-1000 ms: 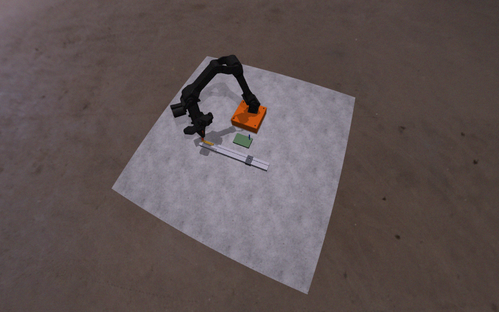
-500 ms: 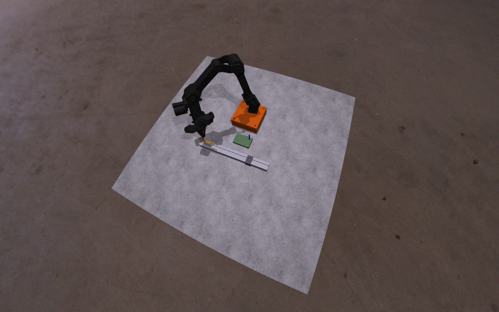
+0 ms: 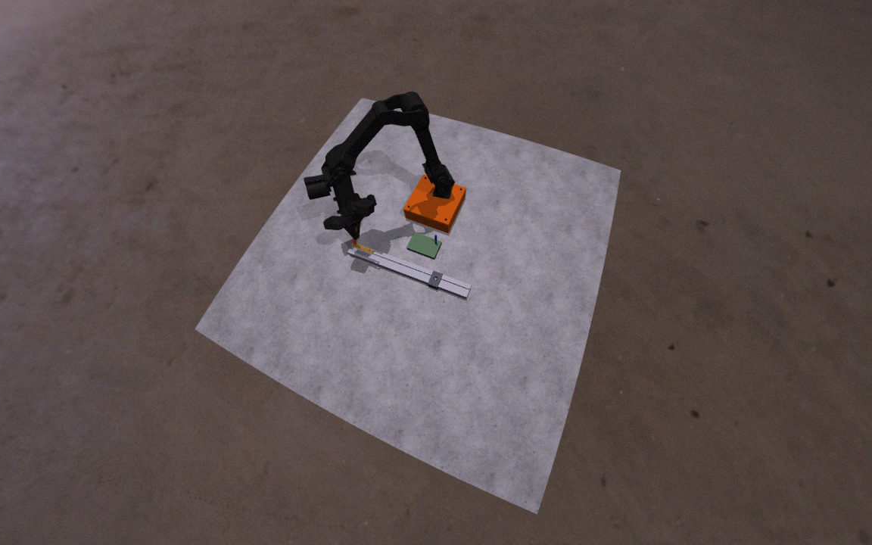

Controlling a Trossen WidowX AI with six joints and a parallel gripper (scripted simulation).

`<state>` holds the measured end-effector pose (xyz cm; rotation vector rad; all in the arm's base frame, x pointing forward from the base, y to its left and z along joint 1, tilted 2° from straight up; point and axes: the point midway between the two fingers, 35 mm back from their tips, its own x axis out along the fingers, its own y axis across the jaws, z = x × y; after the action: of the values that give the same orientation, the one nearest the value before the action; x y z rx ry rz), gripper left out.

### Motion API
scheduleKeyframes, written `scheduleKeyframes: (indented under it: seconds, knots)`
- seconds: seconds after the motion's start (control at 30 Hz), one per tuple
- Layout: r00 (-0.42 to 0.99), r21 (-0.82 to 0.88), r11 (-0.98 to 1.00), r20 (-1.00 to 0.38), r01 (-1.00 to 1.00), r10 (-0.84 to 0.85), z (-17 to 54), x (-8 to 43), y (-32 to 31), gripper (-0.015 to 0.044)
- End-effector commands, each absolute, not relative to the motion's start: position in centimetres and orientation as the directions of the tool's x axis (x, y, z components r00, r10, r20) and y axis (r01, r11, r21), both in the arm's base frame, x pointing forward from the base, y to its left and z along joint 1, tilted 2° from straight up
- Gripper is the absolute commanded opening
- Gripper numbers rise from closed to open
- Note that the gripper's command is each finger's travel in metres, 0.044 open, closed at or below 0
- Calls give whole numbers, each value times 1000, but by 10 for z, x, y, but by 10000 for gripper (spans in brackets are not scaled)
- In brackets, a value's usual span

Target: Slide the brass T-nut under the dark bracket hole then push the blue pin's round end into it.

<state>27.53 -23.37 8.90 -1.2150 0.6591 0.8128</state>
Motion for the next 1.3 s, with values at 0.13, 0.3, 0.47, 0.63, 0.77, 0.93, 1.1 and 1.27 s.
scheduleKeyframes:
  seconds: [0.13, 0.3, 0.47, 0.63, 0.77, 0.93, 1.1, 1.27]
  knots:
    - [588, -573, 132, -789, -809, 180, 90, 273, -232, -150]
    - [601, -587, 128, -779, -799, 177, 90, 272, -231, -150]
    - [614, -601, 124, -770, -789, 173, 89, 270, -231, -150]
    - [626, -615, 119, -761, -779, 170, 89, 269, -230, -150]
    - [636, -626, 115, -753, -771, 167, 89, 268, -229, -150]
    - [648, -639, 111, -744, -761, 163, 89, 266, -229, -150]
    - [660, -653, 105, -734, -750, 160, 89, 265, -228, -150]
    - [672, -665, 100, -724, -740, 156, 89, 263, -227, -150]
